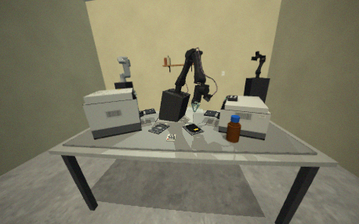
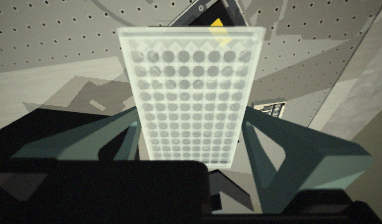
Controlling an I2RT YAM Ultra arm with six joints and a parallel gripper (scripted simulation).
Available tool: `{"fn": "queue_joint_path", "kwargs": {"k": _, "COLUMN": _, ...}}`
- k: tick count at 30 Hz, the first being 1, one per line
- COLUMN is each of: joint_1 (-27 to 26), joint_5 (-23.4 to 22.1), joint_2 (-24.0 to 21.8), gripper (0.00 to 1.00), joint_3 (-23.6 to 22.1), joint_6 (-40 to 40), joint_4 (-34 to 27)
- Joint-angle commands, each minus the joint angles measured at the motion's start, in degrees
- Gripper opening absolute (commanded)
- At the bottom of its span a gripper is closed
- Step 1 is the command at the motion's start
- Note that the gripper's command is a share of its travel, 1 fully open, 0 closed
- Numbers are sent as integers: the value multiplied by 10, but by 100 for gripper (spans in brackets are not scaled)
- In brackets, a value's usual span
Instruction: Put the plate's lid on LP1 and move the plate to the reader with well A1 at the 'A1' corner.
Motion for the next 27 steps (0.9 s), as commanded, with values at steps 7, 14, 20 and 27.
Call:
{"fn": "queue_joint_path", "kwargs": {"k": 7, "joint_1": -38, "joint_5": -6, "joint_2": -12, "gripper": 86, "joint_3": 19, "joint_6": 29, "joint_4": -3}}
{"fn": "queue_joint_path", "kwargs": {"k": 14, "joint_1": -51, "joint_5": -4, "joint_2": -2, "gripper": 86, "joint_3": 20, "joint_6": 63, "joint_4": -5}}
{"fn": "queue_joint_path", "kwargs": {"k": 20, "joint_1": -78, "joint_5": -8, "joint_2": 9, "gripper": 86, "joint_3": 20, "joint_6": 76, "joint_4": -2}}
{"fn": "queue_joint_path", "kwargs": {"k": 27, "joint_1": -74, "joint_5": -4, "joint_2": 10, "gripper": 86, "joint_3": 23, "joint_6": 108, "joint_4": -11}}
